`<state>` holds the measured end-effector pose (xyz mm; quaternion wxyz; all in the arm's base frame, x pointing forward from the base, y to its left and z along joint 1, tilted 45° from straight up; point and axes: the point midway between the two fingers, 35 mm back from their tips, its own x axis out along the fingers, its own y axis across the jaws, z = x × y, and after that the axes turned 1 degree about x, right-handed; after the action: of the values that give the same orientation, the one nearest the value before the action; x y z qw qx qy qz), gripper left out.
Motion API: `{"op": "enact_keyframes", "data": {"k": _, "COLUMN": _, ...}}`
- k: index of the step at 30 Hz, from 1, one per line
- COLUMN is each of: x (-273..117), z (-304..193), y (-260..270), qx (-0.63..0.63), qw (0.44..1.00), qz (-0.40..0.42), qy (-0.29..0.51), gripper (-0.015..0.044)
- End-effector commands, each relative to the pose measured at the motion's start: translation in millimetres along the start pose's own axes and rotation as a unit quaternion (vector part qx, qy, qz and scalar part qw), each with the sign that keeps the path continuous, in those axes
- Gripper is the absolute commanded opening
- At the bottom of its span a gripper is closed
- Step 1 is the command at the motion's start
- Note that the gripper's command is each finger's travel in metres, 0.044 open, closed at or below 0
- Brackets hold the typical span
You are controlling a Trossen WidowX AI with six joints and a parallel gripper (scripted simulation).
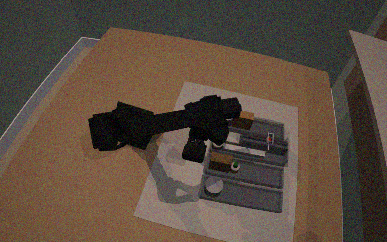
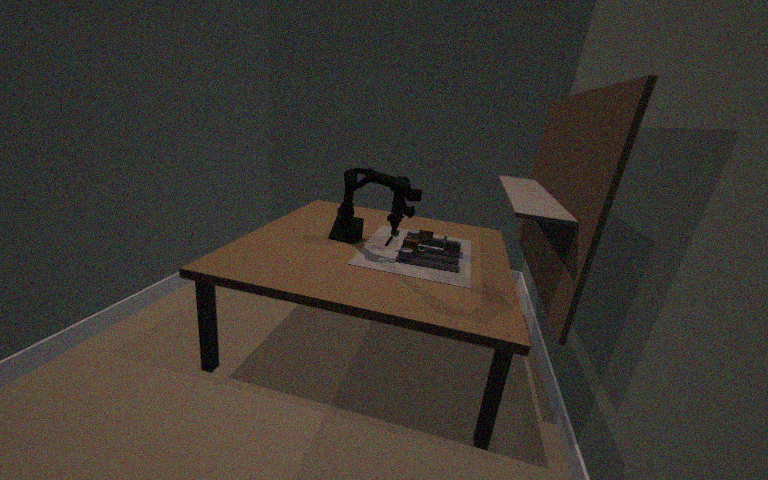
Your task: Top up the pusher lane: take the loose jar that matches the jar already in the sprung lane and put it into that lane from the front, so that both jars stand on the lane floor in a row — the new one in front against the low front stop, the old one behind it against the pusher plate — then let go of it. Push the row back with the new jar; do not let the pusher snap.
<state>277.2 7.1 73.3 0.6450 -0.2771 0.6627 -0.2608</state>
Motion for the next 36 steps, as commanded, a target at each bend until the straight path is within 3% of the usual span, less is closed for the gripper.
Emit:
{"op": "enact_keyframes", "data": {"k": 1, "x": -22, "z": -2, "y": 0, "qx": 0.002, "qw": 1.0, "qz": 0.001, "qy": -0.002, "gripper": 0.0}}
{"op": "enact_keyframes", "data": {"k": 20, "x": 27, "z": 15, "y": 71, "qx": -0.018, "qw": 1.0, "qz": 0.002, "qy": -0.003, "gripper": 0.0}}
{"op": "enact_keyframes", "data": {"k": 36, "x": 51, "z": 15, "y": 72, "qx": -0.018, "qw": 1.0, "qz": 0.002, "qy": -0.003, "gripper": 0.0}}
